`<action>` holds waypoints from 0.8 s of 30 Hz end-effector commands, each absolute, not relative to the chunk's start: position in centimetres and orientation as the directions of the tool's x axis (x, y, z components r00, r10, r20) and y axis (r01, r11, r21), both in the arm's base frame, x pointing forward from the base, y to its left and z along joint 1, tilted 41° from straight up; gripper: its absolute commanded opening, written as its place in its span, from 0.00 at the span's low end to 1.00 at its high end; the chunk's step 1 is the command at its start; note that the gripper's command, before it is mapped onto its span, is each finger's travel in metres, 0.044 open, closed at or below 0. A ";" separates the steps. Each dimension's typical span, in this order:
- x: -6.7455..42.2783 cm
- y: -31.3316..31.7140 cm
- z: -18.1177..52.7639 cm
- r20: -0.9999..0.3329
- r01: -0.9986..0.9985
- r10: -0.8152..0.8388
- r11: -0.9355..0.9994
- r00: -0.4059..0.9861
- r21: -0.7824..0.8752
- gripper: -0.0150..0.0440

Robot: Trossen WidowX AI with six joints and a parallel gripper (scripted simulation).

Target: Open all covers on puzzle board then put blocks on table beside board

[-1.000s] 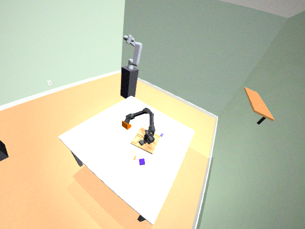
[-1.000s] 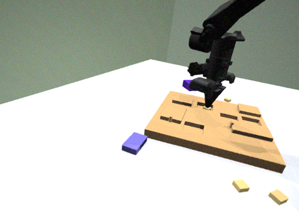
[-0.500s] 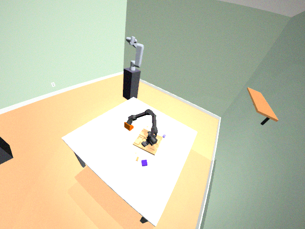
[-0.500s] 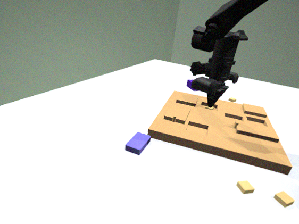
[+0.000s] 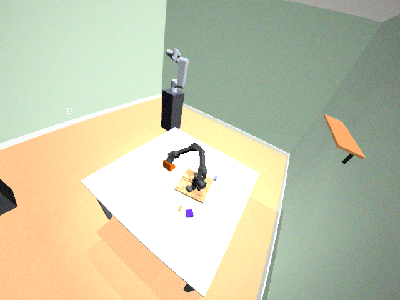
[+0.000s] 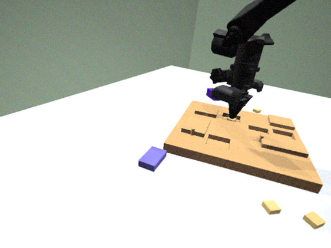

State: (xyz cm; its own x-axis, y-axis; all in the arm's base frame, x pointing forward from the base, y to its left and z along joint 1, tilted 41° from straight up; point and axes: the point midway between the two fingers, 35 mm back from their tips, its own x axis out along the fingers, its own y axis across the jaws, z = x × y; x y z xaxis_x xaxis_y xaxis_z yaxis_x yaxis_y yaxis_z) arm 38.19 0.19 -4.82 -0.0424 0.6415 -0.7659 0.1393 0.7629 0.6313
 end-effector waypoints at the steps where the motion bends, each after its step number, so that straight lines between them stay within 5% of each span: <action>1: 38.3 0.4 -4.8 -0.763 0.139 0.646 0.759 -0.040 0.635 0.25; 24: 38.2 -0.1 -4.5 -0.765 0.140 0.643 0.762 -0.042 0.632 0.25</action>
